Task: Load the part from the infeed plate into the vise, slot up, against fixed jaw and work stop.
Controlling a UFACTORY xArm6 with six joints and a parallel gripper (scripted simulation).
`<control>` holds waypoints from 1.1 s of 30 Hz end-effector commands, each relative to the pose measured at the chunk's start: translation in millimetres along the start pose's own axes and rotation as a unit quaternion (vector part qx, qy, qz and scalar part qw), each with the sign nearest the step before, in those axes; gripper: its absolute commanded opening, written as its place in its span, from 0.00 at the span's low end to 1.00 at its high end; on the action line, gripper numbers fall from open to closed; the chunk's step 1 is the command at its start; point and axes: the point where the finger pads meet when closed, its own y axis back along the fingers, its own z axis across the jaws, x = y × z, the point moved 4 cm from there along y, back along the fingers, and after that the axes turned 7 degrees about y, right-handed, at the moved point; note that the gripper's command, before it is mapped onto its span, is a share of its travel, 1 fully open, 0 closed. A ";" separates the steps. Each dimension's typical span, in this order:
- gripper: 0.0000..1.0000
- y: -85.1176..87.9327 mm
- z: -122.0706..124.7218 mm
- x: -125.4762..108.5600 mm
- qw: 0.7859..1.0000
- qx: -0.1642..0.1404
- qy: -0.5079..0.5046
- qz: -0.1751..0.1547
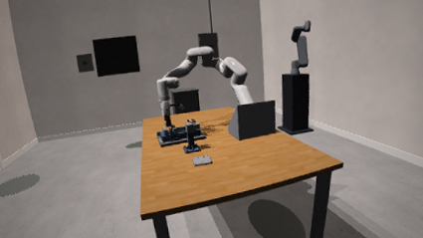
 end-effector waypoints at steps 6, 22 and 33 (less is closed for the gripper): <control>0.00 -0.2 -0.5 -1.0 1.000 0.000 -0.001 -0.002; 0.00 -4.8 -0.5 -1.1 1.000 0.000 -0.001 -0.002; 0.00 -8.5 -0.5 -1.1 1.000 0.000 -0.001 -0.002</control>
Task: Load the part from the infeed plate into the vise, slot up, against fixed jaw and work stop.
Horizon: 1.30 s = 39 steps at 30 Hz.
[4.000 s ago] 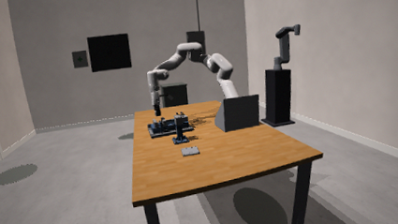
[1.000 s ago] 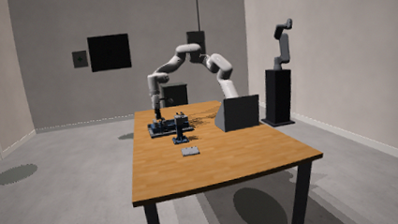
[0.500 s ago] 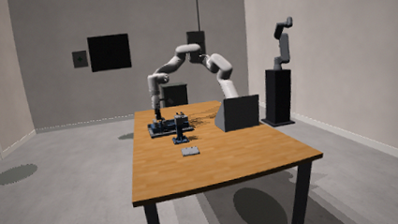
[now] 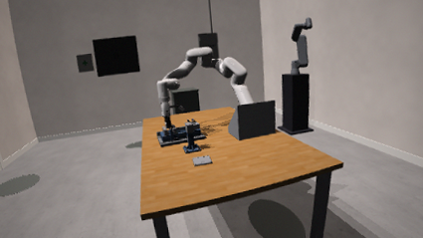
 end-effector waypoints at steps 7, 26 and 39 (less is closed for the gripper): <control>0.00 -2.5 -0.5 -1.1 1.000 0.000 -0.001 -0.002; 0.00 -7.3 -0.5 -1.1 1.000 0.000 -0.001 -0.002; 0.00 -8.3 -0.5 -1.1 1.000 0.000 -0.001 -0.002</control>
